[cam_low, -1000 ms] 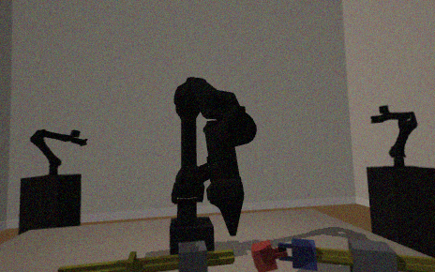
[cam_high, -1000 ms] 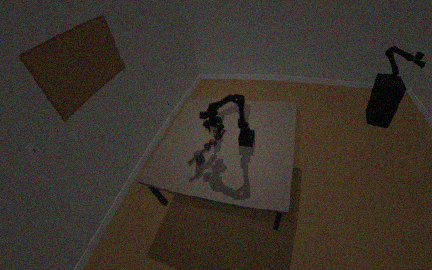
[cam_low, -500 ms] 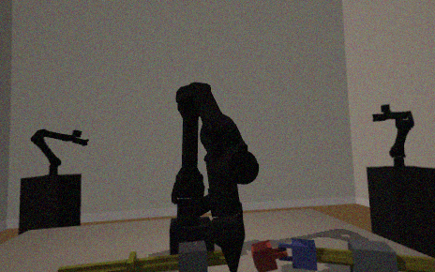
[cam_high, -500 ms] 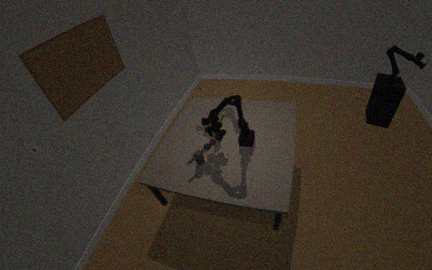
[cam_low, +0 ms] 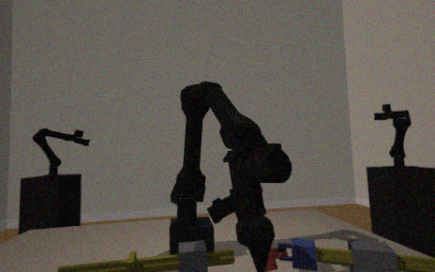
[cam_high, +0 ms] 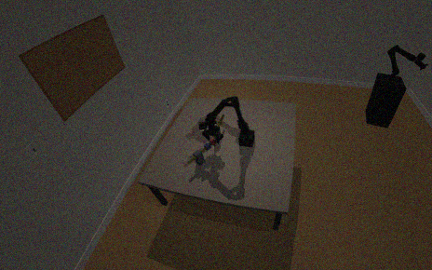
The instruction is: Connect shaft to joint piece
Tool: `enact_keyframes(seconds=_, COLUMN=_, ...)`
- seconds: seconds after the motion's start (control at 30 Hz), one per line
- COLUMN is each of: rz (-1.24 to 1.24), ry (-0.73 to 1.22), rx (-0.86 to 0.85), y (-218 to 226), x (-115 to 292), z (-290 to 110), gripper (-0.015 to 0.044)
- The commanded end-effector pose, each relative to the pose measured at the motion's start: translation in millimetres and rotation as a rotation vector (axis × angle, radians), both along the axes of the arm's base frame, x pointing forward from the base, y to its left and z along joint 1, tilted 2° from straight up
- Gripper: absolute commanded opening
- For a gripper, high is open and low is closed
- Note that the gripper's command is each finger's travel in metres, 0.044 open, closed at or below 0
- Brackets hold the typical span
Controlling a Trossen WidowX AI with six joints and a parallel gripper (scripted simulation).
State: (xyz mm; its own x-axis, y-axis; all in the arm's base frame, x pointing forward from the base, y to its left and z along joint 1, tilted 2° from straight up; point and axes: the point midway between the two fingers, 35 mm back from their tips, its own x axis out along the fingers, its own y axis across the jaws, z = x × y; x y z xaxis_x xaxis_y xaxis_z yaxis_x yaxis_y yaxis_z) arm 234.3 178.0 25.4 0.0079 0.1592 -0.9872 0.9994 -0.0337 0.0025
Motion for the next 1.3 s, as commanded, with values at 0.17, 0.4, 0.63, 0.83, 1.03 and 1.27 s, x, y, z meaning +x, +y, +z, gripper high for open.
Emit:
enact_keyframes(seconds=0.17, rz=-0.005, ry=0.004, rx=-0.005, y=3, x=1, z=-14, gripper=0.044)
enact_keyframes(seconds=0.4, rz=-0.005, ry=0.004, rx=-0.005, y=5, x=1, z=-25, gripper=0.044)
enact_keyframes(seconds=0.63, rz=-0.005, ry=0.004, rx=-0.005, y=6, x=1, z=-30, gripper=0.0387)
enact_keyframes(seconds=0.83, rz=-0.005, ry=0.004, rx=-0.005, y=6, x=1, z=-30, gripper=0.023)
enact_keyframes(seconds=1.03, rz=-0.005, ry=0.004, rx=-0.005, y=6, x=1, z=-30, gripper=0.0182)
enact_keyframes(seconds=1.27, rz=-0.005, ry=0.004, rx=-0.005, y=6, x=1, z=-30, gripper=0.0182)
